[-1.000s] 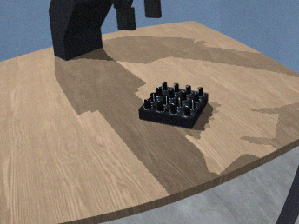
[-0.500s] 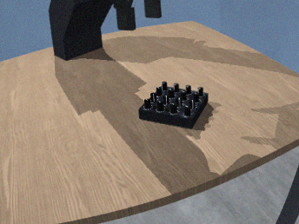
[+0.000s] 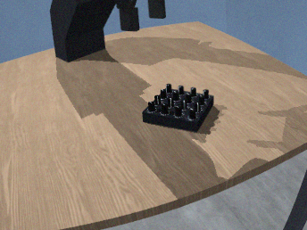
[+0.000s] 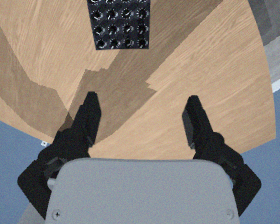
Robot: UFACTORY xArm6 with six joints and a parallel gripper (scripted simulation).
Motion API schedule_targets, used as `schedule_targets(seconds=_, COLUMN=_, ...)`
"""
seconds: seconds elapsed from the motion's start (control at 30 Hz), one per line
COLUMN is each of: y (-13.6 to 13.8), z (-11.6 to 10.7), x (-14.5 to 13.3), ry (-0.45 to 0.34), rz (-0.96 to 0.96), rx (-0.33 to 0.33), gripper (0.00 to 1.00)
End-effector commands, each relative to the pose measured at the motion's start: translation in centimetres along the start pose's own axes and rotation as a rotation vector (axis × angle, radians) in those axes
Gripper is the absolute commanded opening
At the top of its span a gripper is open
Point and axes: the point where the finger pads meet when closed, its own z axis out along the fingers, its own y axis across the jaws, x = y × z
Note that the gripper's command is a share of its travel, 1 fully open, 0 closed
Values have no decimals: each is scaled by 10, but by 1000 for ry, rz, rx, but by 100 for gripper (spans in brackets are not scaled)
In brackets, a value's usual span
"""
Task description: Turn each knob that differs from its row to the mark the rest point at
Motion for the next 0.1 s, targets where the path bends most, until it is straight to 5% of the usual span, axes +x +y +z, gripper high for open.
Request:
schedule_targets(seconds=0.0, y=1, z=-1, x=1, ry=2, rz=-1, rx=-2, gripper=100)
schedule_targets(seconds=0.07, y=1, z=-1, x=1, ry=2, rz=-1, rx=-2, gripper=100)
